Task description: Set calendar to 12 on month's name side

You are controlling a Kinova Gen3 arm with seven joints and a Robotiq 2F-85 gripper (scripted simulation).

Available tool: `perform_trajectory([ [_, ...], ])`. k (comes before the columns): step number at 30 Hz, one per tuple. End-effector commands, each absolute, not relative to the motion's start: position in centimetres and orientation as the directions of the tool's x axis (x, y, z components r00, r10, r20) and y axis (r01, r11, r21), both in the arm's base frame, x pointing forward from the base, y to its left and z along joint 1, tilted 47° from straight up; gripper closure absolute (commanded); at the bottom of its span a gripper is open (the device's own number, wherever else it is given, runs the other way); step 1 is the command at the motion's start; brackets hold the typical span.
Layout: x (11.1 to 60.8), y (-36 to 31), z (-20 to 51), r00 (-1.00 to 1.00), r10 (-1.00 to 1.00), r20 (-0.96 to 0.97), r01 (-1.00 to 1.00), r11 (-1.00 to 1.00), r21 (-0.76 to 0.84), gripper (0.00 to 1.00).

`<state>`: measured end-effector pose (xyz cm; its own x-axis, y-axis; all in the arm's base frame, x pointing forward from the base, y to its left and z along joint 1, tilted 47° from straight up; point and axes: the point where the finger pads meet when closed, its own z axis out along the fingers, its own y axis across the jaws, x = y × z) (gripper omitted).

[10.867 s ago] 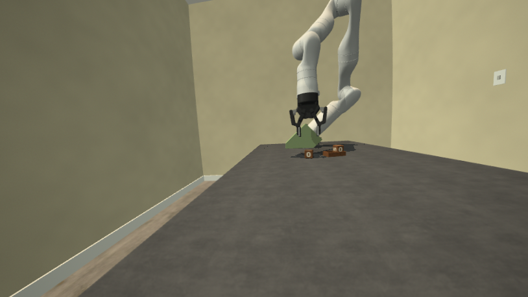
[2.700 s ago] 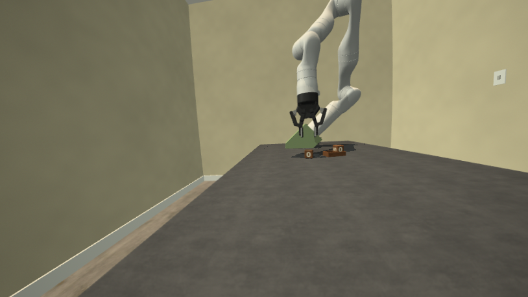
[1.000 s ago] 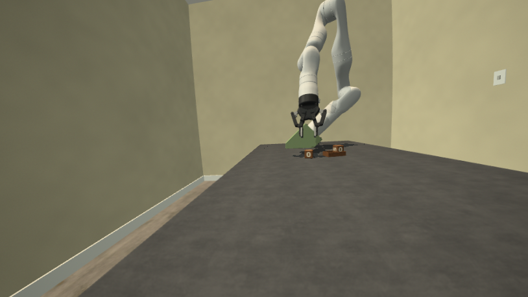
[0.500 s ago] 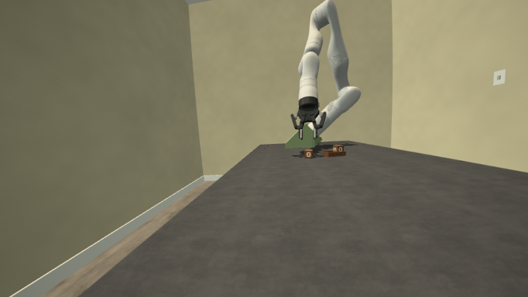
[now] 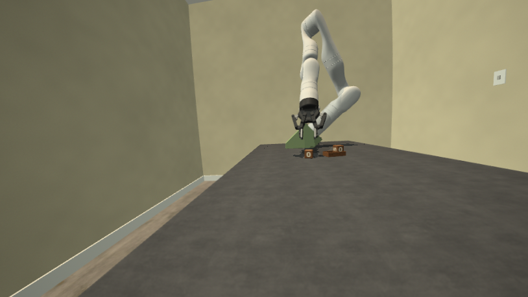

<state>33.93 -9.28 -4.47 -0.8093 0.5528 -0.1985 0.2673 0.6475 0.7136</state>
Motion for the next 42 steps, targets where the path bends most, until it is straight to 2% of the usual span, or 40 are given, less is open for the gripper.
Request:
perform_trajectory([
  [1, 33.6, -9.4, -4.4, -0.790, 0.579, -0.202, 0.279, 0.633, 0.722, 0.54],
  [42, 32.6, -8.7, -5.0, -0.723, 0.630, -0.283, 0.274, 0.638, 0.720, 0.54],
])
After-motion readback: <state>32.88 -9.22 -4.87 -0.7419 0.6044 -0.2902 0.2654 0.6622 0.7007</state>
